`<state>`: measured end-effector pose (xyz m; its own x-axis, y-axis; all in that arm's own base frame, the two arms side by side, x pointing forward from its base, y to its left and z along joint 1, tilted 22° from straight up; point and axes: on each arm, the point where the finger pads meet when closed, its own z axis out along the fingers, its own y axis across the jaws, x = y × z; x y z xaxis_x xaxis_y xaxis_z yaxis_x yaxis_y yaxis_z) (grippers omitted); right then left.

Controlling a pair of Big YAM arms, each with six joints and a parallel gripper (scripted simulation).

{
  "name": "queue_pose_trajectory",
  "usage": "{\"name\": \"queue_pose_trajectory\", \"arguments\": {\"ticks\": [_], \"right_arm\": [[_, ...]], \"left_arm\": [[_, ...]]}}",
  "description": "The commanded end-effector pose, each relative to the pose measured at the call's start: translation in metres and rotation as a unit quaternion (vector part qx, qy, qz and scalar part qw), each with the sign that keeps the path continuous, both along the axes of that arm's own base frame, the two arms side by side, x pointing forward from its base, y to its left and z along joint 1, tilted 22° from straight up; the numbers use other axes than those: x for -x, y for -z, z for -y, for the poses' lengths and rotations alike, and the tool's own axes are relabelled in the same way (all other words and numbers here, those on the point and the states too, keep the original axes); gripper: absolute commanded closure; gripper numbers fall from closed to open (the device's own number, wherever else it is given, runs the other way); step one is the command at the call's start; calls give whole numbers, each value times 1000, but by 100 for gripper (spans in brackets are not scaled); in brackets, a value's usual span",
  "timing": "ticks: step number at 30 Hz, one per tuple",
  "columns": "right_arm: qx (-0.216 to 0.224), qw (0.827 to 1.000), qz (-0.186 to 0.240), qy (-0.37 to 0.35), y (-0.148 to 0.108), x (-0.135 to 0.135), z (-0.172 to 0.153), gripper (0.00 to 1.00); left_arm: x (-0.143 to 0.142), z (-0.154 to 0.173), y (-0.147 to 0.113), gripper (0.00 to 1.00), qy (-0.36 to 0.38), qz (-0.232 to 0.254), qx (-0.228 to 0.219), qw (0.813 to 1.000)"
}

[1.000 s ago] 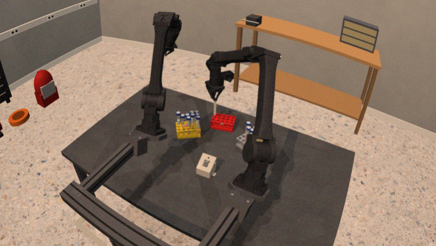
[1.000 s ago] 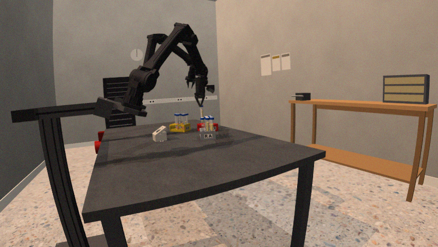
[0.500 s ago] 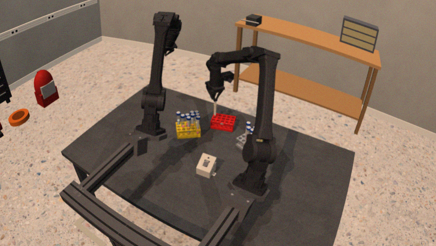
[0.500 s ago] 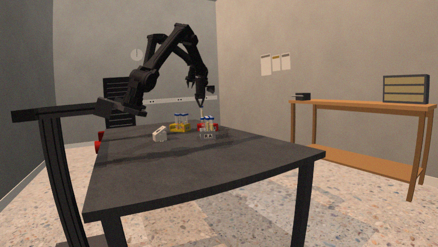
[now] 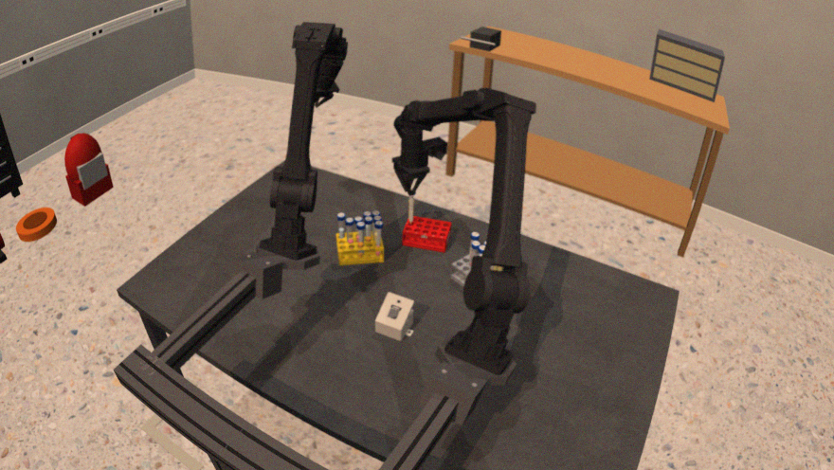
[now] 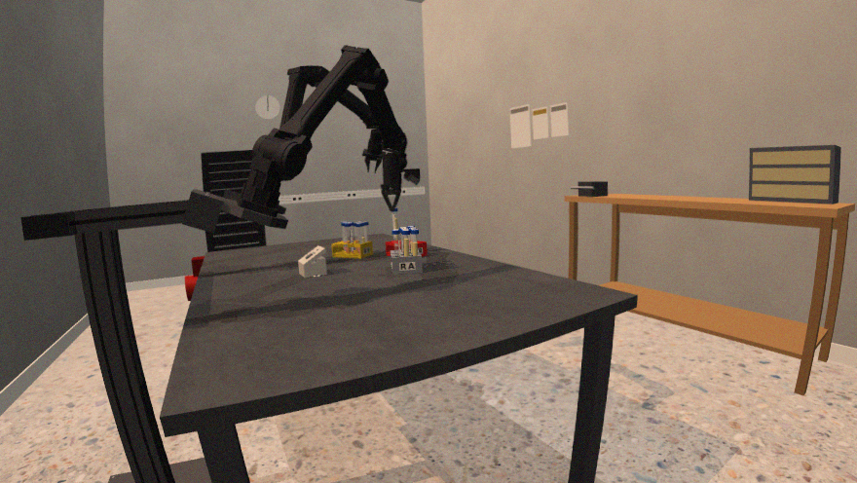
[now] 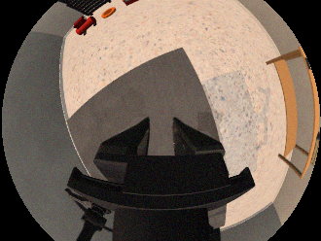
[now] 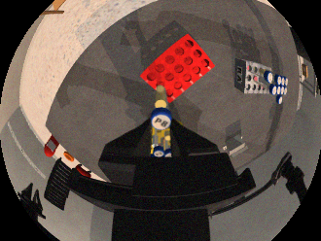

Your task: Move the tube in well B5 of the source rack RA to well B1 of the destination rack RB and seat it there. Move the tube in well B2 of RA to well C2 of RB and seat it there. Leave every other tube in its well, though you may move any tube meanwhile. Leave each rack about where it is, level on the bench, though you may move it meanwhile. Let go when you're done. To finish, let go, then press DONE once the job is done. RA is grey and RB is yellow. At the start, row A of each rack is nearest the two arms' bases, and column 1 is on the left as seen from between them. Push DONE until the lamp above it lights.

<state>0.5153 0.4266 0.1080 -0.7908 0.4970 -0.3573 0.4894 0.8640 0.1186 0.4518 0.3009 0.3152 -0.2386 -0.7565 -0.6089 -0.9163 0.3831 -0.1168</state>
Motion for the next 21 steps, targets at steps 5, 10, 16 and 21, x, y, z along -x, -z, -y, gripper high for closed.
{"name": "queue_pose_trajectory", "arguments": {"ticks": [5,10,16,21], "right_arm": [[-1,1000,1,1,8,-9,3,100],[-12,1000,12,-2,-12,-7,-6,100],[-12,1000,12,-2,-12,-7,-6,100],[-12,1000,12,-2,-12,-7,-6,100]], "left_arm": [[-4,-3,-20,70,0,17,-9,1000],[-4,-3,-20,70,0,17,-9,1000],[-4,-3,-20,70,0,17,-9,1000],[-4,-3,-20,70,0,17,-9,1000]]}}
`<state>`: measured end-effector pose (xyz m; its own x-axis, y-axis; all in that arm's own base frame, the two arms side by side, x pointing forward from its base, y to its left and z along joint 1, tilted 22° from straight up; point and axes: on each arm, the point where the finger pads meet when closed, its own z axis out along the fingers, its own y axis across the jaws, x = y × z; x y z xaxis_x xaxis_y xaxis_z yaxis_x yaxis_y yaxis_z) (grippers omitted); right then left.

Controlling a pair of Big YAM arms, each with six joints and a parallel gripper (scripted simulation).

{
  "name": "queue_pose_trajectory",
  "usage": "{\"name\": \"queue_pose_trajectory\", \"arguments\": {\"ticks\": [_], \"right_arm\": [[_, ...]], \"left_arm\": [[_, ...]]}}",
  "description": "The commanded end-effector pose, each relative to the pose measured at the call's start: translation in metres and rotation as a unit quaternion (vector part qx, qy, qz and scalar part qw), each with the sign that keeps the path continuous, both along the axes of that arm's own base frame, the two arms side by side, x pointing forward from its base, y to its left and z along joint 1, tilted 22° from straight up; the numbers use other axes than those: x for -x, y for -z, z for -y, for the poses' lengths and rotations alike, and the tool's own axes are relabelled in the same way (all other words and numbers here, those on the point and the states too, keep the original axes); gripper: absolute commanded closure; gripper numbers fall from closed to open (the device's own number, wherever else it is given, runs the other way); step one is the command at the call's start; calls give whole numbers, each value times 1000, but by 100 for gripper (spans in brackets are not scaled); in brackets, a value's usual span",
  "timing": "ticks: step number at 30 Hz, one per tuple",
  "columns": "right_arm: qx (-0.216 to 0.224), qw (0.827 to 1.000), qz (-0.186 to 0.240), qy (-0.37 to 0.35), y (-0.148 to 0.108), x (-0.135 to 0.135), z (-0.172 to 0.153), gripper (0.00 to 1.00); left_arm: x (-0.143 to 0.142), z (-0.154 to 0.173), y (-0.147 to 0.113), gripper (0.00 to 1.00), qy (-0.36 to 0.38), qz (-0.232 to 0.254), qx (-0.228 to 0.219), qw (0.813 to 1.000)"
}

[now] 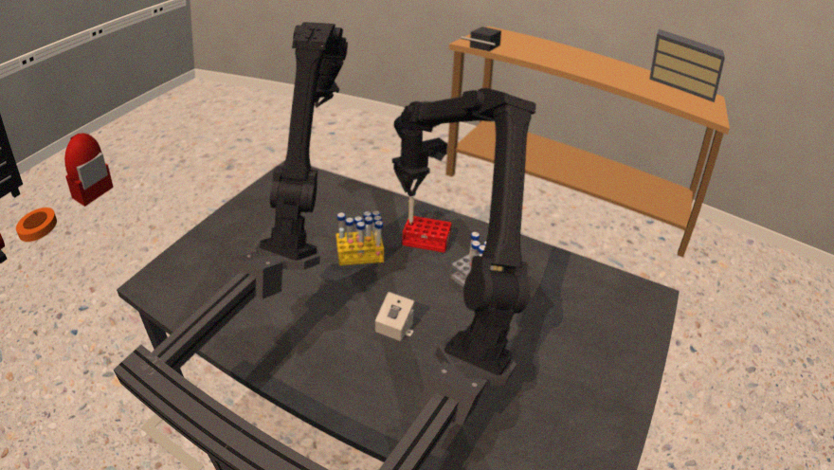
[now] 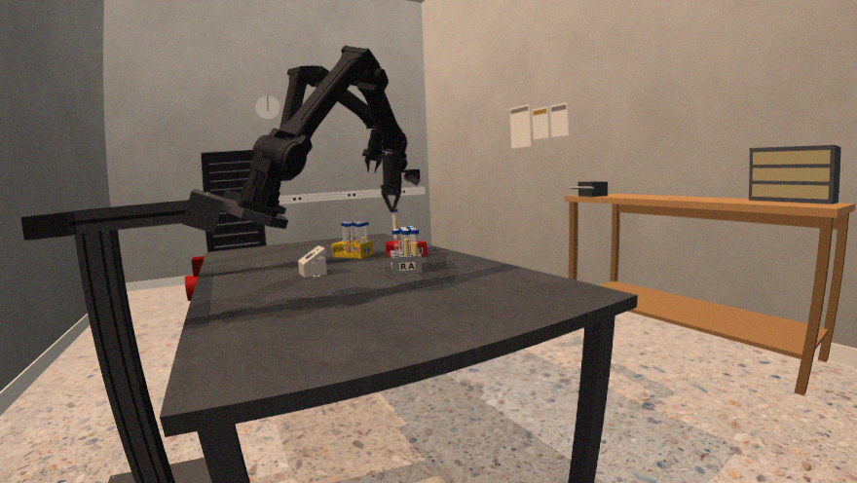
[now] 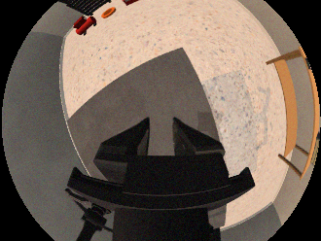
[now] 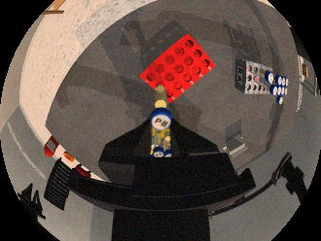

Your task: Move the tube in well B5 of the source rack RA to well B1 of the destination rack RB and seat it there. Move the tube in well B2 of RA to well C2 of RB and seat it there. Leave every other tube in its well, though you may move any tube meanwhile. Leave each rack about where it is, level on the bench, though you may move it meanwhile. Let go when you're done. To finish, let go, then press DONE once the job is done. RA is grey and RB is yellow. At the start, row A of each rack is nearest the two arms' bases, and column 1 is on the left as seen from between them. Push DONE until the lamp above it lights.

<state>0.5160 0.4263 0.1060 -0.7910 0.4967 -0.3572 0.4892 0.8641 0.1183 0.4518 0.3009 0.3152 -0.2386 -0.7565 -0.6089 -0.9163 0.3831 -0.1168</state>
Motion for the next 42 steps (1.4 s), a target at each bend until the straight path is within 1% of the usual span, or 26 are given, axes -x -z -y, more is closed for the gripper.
{"name": "queue_pose_trajectory", "arguments": {"ticks": [1,22,23,26,28,30,31,33,36,42], "right_arm": [[-12,1000,12,-2,-14,-6,-7,100],[-12,1000,12,-2,-14,-6,-7,100],[-1,1000,1,0,6,-7,4,100],[3,1000,-3,1,14,-8,6,100],[3,1000,-3,1,15,-8,6,100],[3,1000,-3,1,15,-8,6,100],[-9,1000,9,-2,-2,-10,-2,100],[-14,1000,15,-1,-6,-17,-6,100],[-16,1000,17,1,-5,-24,-7,100],[-16,1000,16,-1,-3,-24,-10,100]], "left_arm": [[-4,-3,-20,70,0,17,-9,1000],[-4,-3,-20,70,0,17,-9,1000],[-4,-3,-20,70,0,17,-9,1000],[-4,-3,-20,70,0,17,-9,1000],[-4,-3,-20,70,0,17,-9,1000],[-4,-3,-20,70,0,17,-9,1000],[-4,-3,-20,70,0,17,-9,1000],[-4,-3,-20,70,0,17,-9,1000],[-4,-3,-20,70,0,17,-9,1000],[-4,-3,-20,70,0,17,-9,1000]]}}
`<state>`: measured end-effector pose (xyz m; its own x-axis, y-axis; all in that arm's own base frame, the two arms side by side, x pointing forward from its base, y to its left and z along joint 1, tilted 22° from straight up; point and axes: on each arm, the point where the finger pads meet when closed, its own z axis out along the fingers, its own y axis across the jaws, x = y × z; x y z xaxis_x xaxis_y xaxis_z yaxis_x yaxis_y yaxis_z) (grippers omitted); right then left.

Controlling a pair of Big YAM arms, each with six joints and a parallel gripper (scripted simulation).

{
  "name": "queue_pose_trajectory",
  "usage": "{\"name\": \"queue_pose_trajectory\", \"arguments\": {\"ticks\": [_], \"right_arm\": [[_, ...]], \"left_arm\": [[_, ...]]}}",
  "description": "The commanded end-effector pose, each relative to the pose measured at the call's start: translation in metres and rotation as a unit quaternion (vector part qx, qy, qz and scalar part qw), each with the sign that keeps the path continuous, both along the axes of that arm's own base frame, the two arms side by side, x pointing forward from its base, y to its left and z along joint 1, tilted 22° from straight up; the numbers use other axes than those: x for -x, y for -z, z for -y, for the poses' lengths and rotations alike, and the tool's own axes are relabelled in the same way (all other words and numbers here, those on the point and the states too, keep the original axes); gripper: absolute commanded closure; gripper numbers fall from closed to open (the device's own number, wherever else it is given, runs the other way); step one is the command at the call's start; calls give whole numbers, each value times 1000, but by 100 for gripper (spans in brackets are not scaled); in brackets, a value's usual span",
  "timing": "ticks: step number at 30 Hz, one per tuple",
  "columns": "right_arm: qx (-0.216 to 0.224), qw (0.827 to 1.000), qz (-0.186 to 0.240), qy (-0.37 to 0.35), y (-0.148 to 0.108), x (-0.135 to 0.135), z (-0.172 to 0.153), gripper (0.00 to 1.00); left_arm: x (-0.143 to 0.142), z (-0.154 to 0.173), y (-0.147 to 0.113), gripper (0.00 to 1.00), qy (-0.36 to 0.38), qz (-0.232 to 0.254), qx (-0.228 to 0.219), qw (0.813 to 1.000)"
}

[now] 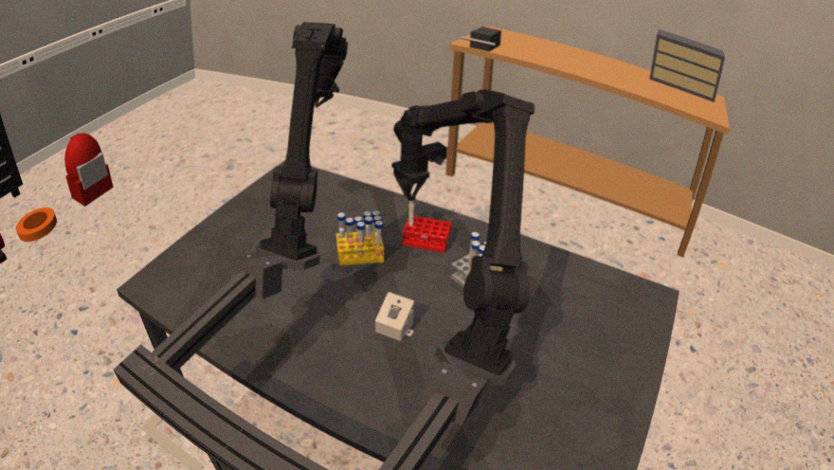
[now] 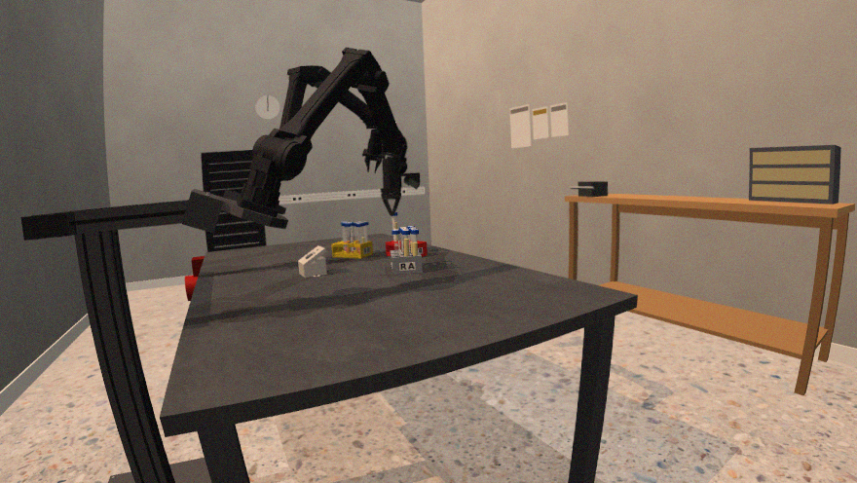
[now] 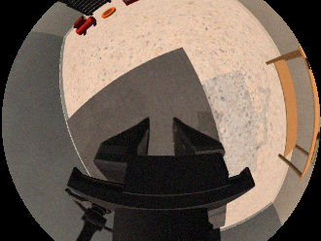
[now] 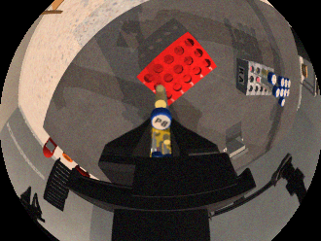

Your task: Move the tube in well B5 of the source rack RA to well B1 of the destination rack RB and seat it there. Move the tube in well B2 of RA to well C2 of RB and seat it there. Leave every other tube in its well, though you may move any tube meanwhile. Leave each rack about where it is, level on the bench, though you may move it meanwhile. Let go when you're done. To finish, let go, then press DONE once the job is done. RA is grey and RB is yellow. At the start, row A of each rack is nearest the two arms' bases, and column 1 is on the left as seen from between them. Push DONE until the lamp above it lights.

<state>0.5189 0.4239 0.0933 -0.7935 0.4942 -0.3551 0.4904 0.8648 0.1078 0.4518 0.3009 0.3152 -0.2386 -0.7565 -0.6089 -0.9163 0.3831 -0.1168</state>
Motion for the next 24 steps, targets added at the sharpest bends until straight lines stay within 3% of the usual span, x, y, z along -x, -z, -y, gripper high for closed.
{"name": "queue_pose_trajectory", "arguments": {"ticks": [1,24], "right_arm": [[-19,1000,20,0,-15,-22,-11,100],[-22,1000,23,1,-12,-32,-11,100]], "left_arm": [[-4,-3,-20,70,0,17,-9,1000],[-4,-3,-20,70,0,17,-9,1000]]}}
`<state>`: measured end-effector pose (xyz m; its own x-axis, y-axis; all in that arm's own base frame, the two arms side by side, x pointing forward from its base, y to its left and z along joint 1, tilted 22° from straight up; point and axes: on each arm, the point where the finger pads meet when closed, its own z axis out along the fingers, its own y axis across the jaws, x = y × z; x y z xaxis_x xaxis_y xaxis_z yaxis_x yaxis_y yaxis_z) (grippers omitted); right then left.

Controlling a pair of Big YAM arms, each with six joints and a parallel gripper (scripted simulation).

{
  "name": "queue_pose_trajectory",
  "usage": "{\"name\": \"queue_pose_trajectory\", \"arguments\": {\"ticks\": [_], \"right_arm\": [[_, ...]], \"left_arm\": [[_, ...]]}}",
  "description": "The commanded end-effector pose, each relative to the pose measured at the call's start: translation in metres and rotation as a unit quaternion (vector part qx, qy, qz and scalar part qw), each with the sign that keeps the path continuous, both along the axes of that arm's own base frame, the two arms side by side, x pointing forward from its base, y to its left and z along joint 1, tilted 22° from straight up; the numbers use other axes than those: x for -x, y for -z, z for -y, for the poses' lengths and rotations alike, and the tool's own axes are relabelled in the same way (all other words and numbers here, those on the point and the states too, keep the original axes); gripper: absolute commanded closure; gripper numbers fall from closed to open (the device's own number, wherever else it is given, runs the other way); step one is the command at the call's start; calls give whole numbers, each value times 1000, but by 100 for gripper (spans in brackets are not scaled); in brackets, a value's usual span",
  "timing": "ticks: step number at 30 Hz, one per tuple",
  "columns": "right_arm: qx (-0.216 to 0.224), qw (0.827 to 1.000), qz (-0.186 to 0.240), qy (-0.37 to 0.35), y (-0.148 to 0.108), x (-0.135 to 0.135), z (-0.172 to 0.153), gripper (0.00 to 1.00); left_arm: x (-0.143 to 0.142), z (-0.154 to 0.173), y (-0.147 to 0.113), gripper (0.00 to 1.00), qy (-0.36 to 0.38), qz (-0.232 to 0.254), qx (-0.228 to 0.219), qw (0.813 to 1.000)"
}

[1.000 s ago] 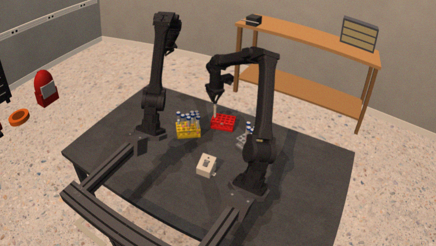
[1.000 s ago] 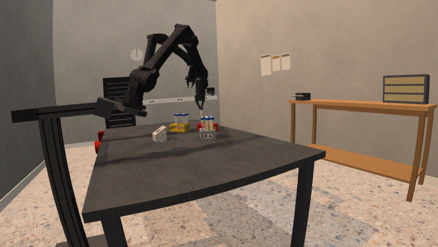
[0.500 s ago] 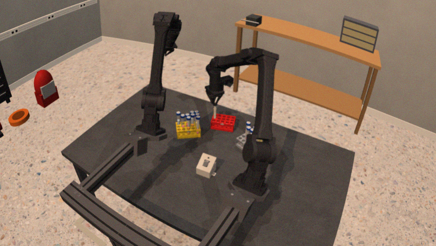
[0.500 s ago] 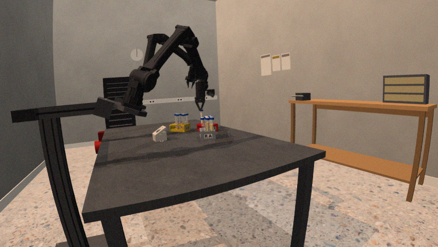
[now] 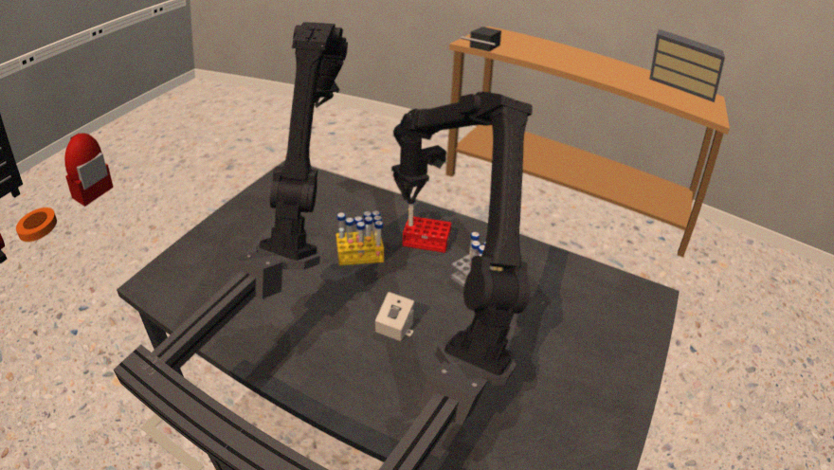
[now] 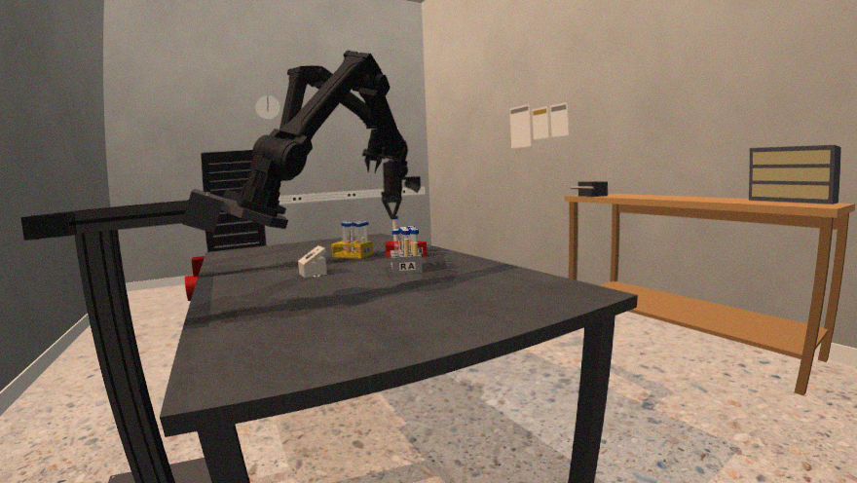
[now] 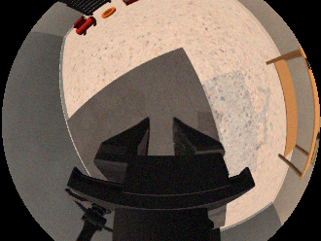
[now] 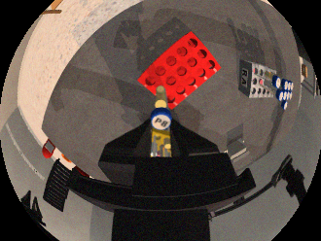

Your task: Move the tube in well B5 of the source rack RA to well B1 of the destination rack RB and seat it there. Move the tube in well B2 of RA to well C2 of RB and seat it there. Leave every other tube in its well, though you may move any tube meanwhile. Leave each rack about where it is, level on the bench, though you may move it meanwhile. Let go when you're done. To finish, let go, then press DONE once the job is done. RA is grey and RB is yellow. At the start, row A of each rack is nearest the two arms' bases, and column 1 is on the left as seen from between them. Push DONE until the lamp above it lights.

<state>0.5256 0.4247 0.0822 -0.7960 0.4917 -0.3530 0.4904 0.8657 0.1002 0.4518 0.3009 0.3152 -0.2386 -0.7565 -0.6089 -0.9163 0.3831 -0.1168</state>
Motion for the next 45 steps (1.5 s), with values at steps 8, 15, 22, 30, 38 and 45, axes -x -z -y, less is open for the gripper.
{"name": "queue_pose_trajectory", "arguments": {"ticks": [8,15,22,30,38,45], "right_arm": [[-22,999,23,1,-15,-27,-12,100],[-24,999,25,0,-16,-28,-12,100],[-22,999,23,1,-9,-29,-11,100],[-22,999,23,0,-5,-29,-12,100],[-22,999,23,0,-3,-30,-10,100],[-8,1000,8,1,17,-17,4,100]], "left_arm": [[-4,-3,-20,70,0,17,-9,1000],[-4,-3,-20,70,0,17,-9,1000],[-4,-3,-20,70,0,17,-9,1000],[-4,-3,-20,70,0,17,-9,1000],[-4,-3,-20,70,0,17,-9,1000],[-4,-3,-20,70,0,17,-9,1000]]}}
